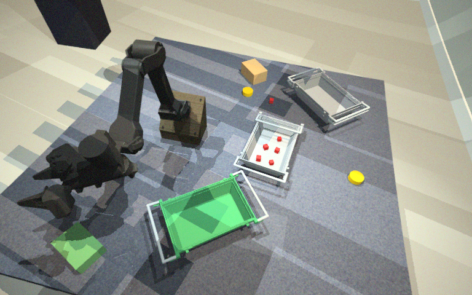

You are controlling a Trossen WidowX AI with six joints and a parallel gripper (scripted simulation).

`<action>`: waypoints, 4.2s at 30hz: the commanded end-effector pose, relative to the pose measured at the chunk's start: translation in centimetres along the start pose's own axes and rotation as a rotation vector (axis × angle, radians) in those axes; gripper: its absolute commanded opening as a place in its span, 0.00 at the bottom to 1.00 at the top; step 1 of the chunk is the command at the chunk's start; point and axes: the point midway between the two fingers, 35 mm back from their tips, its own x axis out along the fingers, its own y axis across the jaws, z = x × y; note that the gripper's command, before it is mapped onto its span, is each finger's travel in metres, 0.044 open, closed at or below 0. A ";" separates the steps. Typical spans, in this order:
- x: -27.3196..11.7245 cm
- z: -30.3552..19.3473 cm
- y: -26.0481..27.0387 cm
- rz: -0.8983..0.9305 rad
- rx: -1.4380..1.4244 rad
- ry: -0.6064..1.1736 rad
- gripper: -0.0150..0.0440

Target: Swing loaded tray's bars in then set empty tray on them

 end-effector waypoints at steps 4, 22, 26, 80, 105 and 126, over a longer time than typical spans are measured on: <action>0.0 0.0 0.0 0.000 0.000 0.000 0.75; -8.9 -13.6 5.5 0.314 -0.403 0.474 0.39; -12.8 -16.7 6.4 0.426 -0.524 0.589 0.39; -52.5 -26.9 -14.4 1.722 -2.116 0.913 0.39; -56.7 -23.2 -18.5 1.723 -2.116 0.918 0.39; -57.6 -20.6 -18.4 1.734 -2.116 0.922 0.39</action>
